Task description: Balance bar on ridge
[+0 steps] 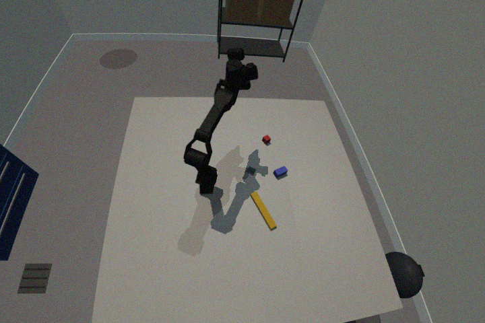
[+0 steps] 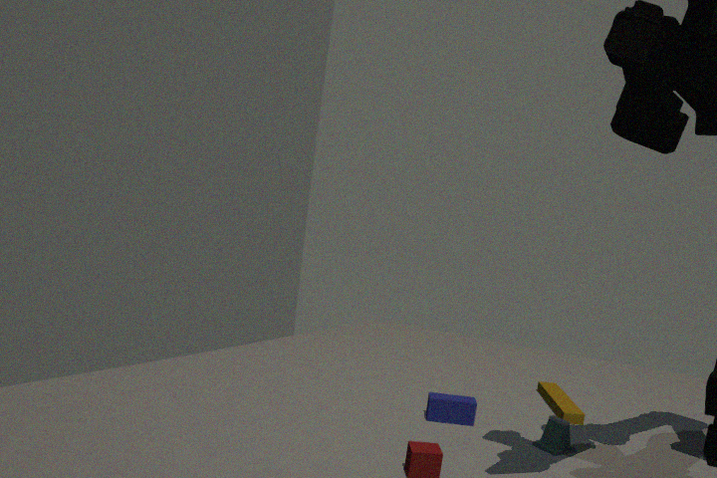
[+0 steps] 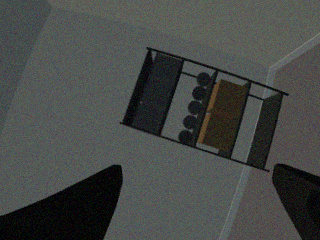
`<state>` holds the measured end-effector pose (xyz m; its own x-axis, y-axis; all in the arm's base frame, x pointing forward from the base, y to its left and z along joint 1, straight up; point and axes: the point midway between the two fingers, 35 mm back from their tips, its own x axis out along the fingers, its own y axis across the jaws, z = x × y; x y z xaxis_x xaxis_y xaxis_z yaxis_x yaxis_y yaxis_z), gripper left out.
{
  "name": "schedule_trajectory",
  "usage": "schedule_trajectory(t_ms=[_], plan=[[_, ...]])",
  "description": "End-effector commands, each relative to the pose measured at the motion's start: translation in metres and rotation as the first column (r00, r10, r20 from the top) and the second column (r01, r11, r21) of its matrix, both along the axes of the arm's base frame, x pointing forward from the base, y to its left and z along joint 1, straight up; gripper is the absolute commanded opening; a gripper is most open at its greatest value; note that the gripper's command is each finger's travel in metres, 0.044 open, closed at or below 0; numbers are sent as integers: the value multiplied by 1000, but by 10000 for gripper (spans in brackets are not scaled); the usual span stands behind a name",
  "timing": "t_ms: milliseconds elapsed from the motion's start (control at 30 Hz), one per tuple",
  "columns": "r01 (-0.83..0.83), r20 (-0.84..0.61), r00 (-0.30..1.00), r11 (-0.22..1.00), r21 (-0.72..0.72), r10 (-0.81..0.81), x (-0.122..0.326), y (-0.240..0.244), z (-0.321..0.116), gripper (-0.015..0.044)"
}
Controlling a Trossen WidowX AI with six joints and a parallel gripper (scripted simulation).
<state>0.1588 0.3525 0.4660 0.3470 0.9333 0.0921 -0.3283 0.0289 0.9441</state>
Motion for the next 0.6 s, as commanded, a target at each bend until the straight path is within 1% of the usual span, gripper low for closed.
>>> schedule_trajectory(t_ms=[0,67,100,567], plan=[[3,0,1000,1000,-3,-3,1,0,-1,374],[24,-2,1000,999,-23,-24,9,-1,-6,321],[41,-4,999,998,-38,-41,15,-3,-10,315],[246,-22,965,937,-246,-260,98,-33,-64,315]])
